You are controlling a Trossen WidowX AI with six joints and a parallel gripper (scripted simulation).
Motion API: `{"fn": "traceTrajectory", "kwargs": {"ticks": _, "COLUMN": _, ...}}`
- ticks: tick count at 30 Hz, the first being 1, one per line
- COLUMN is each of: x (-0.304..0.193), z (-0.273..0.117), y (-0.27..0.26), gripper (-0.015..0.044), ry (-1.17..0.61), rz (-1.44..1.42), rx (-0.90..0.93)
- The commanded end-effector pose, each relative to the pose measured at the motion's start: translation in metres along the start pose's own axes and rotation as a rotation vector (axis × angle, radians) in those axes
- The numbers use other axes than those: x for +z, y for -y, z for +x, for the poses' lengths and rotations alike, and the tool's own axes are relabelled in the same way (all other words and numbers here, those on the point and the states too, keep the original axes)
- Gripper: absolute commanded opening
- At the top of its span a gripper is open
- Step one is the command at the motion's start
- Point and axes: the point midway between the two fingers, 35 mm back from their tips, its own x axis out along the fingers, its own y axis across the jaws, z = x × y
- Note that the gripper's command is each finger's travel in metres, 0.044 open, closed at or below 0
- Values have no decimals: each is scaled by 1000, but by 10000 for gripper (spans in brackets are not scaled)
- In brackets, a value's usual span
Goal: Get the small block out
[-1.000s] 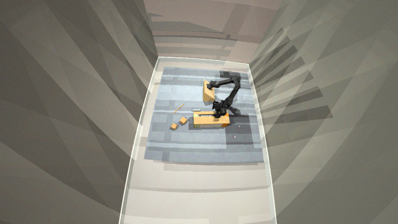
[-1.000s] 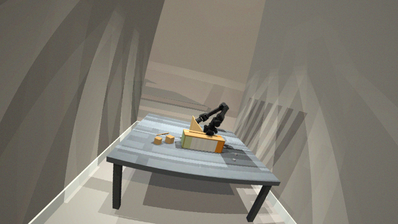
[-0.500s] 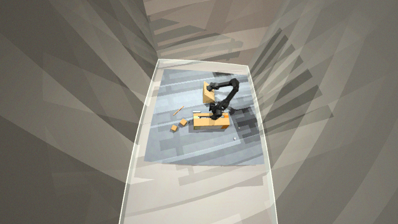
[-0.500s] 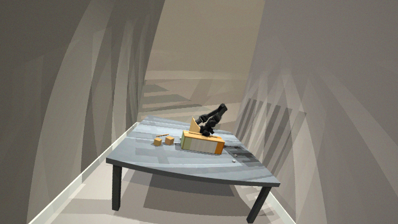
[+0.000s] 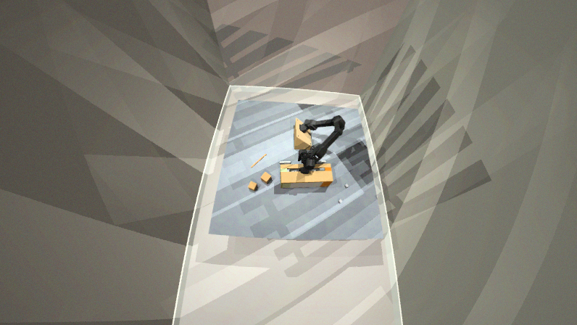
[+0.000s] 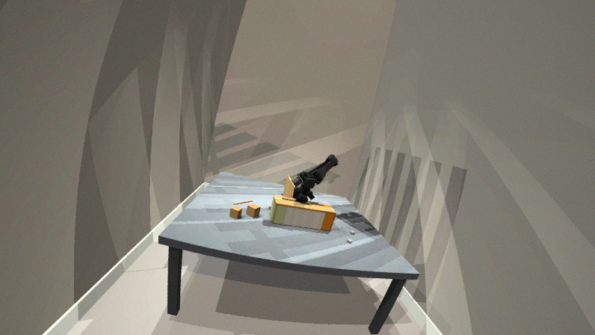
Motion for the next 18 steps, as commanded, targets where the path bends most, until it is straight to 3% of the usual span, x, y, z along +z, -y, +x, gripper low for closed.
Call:
{"fn": "traceTrajectory", "kwargs": {"ticks": 1, "x": -12, "z": 3, "y": 1, "gripper": 400, "ry": -3, "rz": -2, "rx": -4}}
{"fn": "traceTrajectory", "kwargs": {"ticks": 18, "x": -54, "z": 18, "y": 1, "gripper": 400, "ry": -5, "rz": -2, "rx": -4}}
